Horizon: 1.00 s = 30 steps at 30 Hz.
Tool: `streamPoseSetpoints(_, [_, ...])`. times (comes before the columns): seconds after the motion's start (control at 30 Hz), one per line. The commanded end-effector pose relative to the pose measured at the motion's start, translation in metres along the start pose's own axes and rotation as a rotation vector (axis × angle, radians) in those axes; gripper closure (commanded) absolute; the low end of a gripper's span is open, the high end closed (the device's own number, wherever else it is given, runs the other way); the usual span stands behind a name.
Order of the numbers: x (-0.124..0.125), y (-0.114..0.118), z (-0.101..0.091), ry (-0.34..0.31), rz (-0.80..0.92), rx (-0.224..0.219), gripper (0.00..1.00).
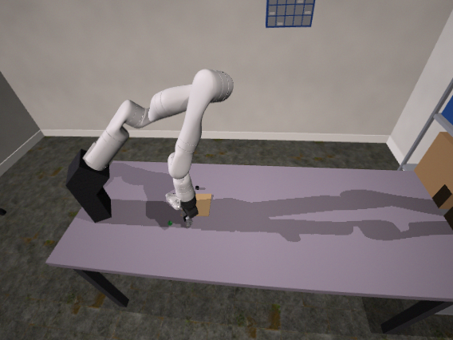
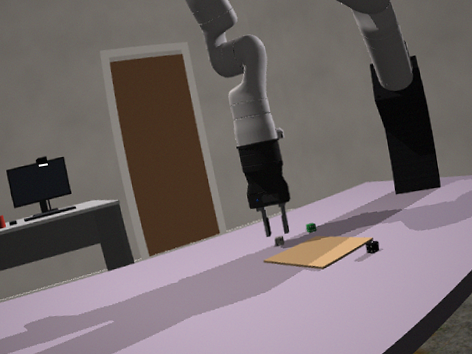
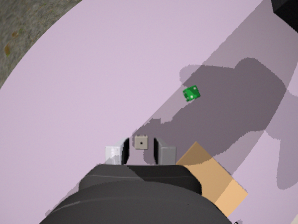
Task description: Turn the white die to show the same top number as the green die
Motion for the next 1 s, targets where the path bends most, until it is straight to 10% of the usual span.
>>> streamPoseSetpoints(0.0, [0.0013,0.0001,-0.0005,0.001,0.002,0.003,0.36])
streamPoseSetpoints(0.97, [0.0013,0.0,0.0035,0.0,0.002,0.003,0.36])
Point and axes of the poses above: the point where the finger pads meet when closed, its own z axis out along the fingers, its own y axis across the jaws, x = y × z, the point moved 2 cm from there along -z, back along the fingers, and after that the axes turned 7 degrees about -z, right-handed, at the moved point
